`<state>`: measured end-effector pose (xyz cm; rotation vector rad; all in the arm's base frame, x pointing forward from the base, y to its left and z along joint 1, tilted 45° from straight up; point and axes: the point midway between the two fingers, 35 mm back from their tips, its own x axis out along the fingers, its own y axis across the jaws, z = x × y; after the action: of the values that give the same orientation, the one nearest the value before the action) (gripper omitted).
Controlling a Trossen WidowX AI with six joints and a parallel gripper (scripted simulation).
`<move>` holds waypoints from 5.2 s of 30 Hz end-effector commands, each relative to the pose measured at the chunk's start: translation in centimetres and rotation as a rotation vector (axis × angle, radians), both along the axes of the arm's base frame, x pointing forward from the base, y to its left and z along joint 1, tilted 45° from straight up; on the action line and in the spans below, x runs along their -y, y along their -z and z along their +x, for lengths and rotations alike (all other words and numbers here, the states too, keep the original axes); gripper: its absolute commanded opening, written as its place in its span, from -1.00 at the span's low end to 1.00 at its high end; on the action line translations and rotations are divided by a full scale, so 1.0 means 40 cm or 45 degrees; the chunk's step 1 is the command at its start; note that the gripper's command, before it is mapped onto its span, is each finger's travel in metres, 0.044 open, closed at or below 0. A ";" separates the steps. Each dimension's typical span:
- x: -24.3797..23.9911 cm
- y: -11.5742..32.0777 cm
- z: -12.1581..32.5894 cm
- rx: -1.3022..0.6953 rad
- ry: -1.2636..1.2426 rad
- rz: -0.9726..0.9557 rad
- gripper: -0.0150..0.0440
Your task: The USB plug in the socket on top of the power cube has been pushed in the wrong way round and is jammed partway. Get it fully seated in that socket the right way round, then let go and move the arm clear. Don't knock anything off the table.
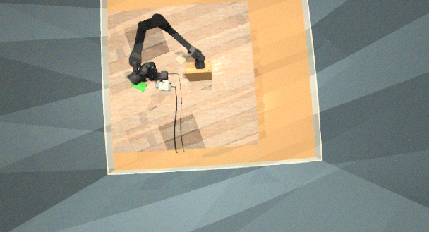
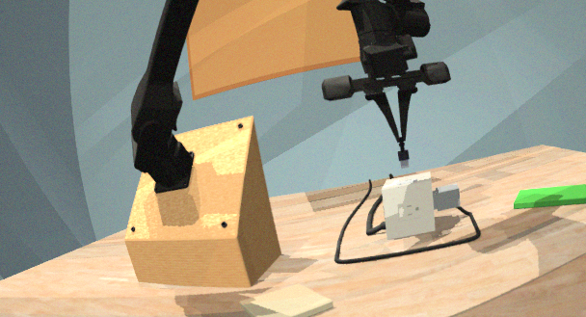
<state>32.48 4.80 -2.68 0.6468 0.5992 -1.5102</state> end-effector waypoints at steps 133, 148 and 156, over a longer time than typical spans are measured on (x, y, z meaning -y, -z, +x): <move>0.002 0.003 -0.001 -2.710 -2.768 0.062 -0.49; 0.003 0.008 0.000 -2.695 -2.786 0.060 -0.49; 0.004 0.010 0.000 -2.687 -2.796 0.058 -0.49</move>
<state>32.51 4.63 -3.00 -1.6422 1.7642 0.6142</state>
